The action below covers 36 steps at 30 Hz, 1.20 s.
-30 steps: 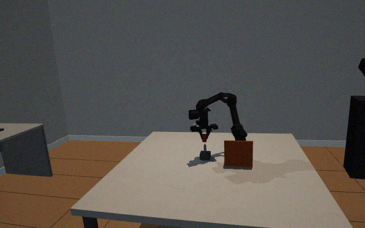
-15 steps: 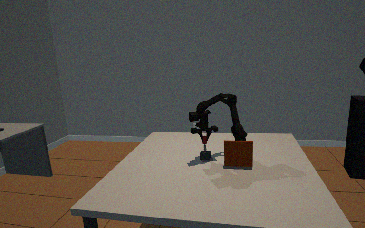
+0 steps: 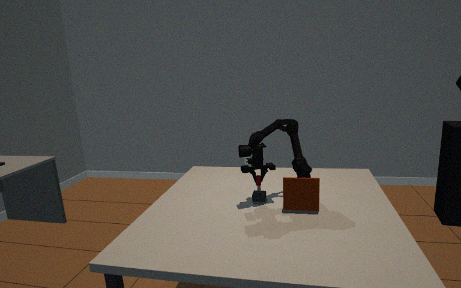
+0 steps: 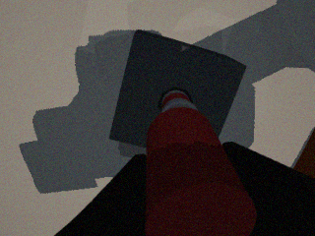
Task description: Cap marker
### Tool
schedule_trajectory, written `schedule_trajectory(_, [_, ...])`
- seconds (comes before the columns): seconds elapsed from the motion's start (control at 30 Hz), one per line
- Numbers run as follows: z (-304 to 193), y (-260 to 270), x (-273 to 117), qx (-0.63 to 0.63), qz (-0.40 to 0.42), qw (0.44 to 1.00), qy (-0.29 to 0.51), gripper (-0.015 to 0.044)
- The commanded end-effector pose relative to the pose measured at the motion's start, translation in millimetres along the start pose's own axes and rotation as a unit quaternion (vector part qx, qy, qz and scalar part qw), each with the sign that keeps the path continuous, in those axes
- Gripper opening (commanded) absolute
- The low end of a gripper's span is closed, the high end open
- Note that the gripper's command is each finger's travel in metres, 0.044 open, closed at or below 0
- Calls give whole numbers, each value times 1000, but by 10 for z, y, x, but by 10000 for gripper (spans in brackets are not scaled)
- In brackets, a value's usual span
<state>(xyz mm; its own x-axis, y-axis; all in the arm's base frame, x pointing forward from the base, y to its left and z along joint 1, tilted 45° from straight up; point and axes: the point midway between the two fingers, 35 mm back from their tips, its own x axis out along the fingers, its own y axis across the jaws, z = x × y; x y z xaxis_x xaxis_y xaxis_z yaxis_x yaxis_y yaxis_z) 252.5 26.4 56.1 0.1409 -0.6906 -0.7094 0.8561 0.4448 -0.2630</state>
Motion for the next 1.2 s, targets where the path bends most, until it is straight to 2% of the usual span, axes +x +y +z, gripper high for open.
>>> schedule_trajectory(0.0, [-8, -9, 77, -3, -2, 1000, 0, 0])
schedule_trajectory(0.63, [-4, -24, 240, -3, -3, 1000, -1, 0])
schedule_trajectory(1.17, [-9, -24, 234, 0, -3, 1000, 1, 420])
